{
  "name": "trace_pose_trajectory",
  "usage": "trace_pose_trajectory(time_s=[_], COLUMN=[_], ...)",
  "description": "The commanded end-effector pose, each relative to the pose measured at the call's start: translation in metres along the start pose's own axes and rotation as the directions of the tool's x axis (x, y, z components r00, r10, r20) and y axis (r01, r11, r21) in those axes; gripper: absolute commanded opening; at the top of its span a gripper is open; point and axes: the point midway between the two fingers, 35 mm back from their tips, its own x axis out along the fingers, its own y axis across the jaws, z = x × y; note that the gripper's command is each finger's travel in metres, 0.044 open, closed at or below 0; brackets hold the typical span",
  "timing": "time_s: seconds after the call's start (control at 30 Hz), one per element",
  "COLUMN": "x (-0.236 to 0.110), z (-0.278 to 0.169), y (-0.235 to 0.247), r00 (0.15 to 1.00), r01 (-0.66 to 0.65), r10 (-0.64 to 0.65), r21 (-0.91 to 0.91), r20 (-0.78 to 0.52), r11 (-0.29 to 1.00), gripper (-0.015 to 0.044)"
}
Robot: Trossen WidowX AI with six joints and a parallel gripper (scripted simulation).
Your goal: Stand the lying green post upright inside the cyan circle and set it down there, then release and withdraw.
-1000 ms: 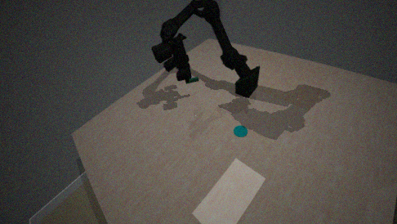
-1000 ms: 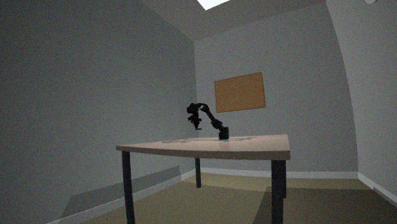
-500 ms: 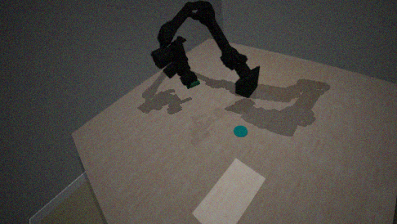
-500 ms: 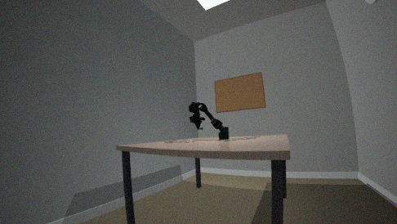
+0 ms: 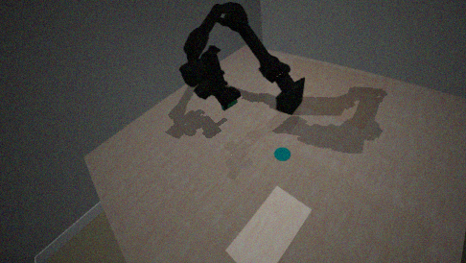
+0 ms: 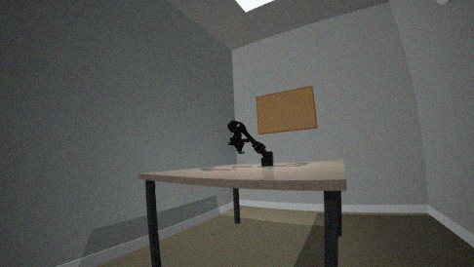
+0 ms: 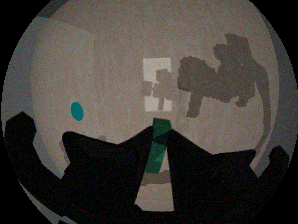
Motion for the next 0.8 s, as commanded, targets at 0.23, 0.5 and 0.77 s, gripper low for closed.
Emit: trace_pose_trajectory(time_s=[0.23,0.5,0.77], x=[-0.002,-0.003,-0.004], z=[0.007,0.007,0.005], y=[0.038,0.064,0.091], r00=[1.0,1.0,1.0], r01=[-0.016,-0.021,-0.023], r10=[0.016,0.02,0.02], r21=[-0.201,-0.335,-0.462], r20=[-0.003,-0.007,-0.011], r11=[0.979,0.942,0.887], gripper=[0.0023,0.0023,0.0023])
